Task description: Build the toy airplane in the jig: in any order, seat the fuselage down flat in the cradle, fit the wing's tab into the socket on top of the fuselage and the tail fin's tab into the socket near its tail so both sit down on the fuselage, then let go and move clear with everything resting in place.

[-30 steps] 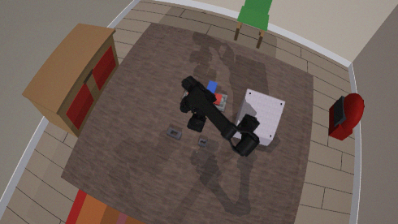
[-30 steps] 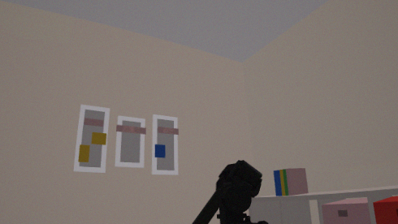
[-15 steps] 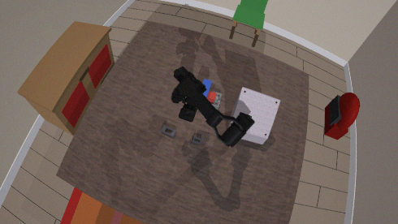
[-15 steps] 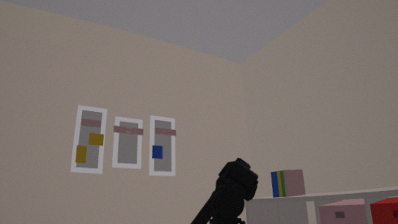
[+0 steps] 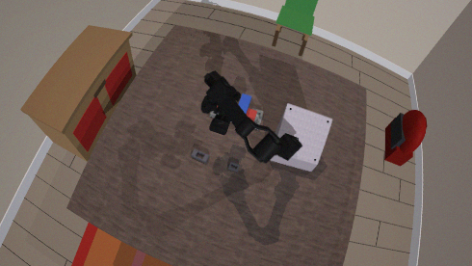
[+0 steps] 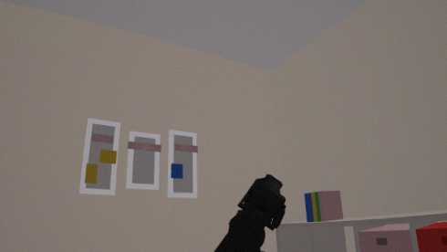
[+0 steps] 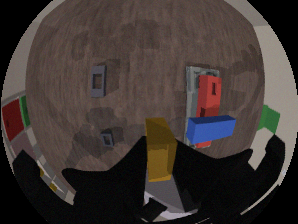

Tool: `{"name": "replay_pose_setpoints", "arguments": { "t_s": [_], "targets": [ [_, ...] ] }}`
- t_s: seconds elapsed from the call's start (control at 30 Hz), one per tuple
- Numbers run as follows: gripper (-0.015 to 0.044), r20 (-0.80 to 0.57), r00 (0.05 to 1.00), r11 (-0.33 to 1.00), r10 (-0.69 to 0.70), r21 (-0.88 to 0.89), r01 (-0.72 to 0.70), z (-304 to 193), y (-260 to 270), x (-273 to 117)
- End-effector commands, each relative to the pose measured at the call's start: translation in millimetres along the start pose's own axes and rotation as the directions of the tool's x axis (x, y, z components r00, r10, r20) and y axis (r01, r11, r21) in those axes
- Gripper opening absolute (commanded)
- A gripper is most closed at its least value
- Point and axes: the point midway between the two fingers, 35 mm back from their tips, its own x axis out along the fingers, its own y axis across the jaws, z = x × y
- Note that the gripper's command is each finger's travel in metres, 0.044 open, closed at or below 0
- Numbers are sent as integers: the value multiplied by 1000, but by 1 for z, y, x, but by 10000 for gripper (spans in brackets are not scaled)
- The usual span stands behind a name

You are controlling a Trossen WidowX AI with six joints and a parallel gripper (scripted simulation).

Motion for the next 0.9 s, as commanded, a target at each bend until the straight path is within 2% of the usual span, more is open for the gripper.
{"name": "replay_pose_setpoints", "arguments": {
  "t_s": [0.0,0.87],
  "targets": [
    [0,3,1000,1000,-7,-8,7,7,-9,0],
    [0,7,1000,1000,-5,-2,5,35,-81,18]
  ]
}}
